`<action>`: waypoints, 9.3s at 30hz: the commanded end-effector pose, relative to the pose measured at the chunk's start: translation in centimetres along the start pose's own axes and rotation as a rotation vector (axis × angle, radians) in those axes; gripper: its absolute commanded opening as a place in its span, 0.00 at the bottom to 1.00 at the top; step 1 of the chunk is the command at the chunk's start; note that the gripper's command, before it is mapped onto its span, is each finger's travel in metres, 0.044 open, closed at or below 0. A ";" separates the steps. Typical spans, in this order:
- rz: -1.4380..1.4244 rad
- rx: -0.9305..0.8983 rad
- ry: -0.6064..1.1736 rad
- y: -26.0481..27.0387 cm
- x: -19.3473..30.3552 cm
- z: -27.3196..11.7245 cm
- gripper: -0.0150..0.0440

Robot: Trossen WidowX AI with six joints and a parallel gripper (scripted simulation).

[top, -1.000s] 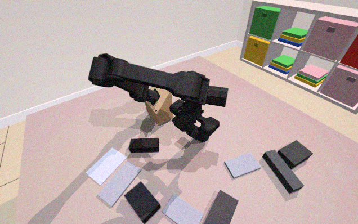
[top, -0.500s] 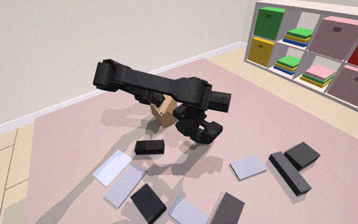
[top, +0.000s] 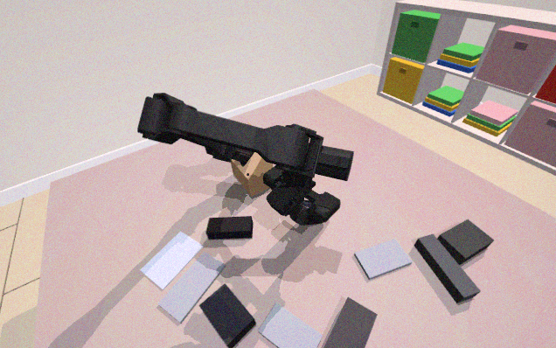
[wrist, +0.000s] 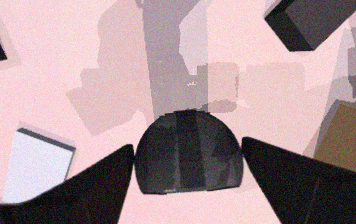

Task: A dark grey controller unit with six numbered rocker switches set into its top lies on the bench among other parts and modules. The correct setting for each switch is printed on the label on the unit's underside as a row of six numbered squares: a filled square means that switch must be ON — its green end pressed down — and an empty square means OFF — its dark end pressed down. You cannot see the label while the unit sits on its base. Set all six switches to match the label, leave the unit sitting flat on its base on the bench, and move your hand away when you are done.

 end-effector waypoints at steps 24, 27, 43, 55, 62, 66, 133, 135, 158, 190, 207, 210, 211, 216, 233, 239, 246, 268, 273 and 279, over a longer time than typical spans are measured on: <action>-0.008 0.004 -0.004 -0.3 -1.6 1.4 0.83; -0.008 0.004 -0.004 -0.3 -1.8 1.6 0.83; -0.008 0.004 -0.005 -0.3 -2.7 2.4 0.83; -0.008 0.004 -0.005 -0.3 -3.3 3.2 0.83; -0.008 0.004 -0.006 -0.4 -3.6 3.6 0.82; -0.008 0.004 -0.006 -0.4 -3.8 3.8 0.82; 0.002 0.003 -0.007 -0.3 -4.6 7.8 0.82; 0.003 0.003 -0.007 -0.3 -4.6 7.8 0.87; 0.004 0.005 -0.008 -0.2 1.5 3.9 1.00; -0.001 0.004 -0.011 -0.2 1.5 -1.1 0.73; -0.001 0.004 -0.011 -0.2 1.5 -1.1 0.25; -0.001 0.004 -0.011 -0.2 1.5 -1.1 0.25; -0.001 0.004 -0.011 -0.2 1.5 -1.1 0.25; -0.004 0.002 -0.016 -0.2 1.5 -1.0 0.39; -0.006 0.002 -0.016 0.0 1.5 -0.8 0.96; -0.032 0.002 -0.004 4.2 2.1 4.8 0.69; -0.033 0.002 -0.004 4.4 2.1 5.0 0.38; -0.033 0.006 0.000 4.2 2.2 5.1 0.25; -0.033 0.007 0.001 4.2 2.2 4.9 0.30; -0.033 0.007 0.002 4.2 2.2 0.0 0.57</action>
Point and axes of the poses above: the point midway between the two fingers, 35 mm back from their tips, its own z axis out along the fingers, its own y axis across the jaws, x = y × z, the point moved 1 cm from there along -z, back along the fingers, and after that the axes turned 3 degrees about -z, right-handed, at the moved point
